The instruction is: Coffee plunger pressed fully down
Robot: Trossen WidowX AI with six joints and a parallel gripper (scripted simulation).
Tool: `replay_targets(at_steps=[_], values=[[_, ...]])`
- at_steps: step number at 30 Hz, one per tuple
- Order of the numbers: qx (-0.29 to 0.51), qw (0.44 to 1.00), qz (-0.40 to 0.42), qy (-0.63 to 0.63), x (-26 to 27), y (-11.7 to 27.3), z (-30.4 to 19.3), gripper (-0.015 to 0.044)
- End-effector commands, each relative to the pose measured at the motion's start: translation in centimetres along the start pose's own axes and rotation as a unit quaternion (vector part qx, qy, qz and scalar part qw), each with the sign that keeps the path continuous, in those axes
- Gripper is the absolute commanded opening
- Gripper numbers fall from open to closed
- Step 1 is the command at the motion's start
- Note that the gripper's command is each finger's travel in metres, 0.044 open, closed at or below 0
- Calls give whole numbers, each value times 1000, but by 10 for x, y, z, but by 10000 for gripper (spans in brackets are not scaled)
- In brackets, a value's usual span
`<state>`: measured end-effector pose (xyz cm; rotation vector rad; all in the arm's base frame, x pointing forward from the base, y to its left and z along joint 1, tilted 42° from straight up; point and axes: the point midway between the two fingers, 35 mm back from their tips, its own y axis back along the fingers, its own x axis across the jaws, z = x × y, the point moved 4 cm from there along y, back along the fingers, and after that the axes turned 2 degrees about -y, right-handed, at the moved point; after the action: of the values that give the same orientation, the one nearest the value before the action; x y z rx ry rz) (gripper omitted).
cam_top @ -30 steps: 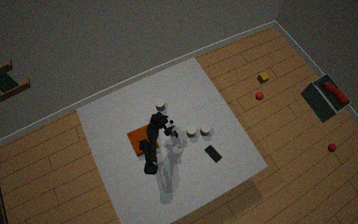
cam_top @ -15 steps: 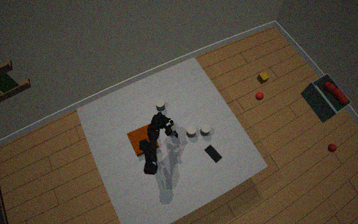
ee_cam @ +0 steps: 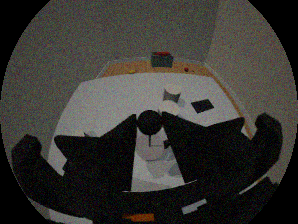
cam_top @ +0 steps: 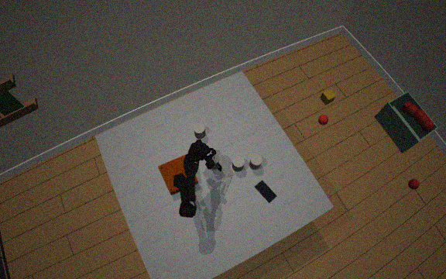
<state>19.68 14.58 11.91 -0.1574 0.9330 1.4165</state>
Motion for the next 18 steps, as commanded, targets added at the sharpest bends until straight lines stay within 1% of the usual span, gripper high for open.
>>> replay_targets(at_steps=[1, 18], values=[[3, 1000, 1, 3, 1, -3, -5, 118], [7, 1000, 3, 1, 6, -22, -25, 118]])
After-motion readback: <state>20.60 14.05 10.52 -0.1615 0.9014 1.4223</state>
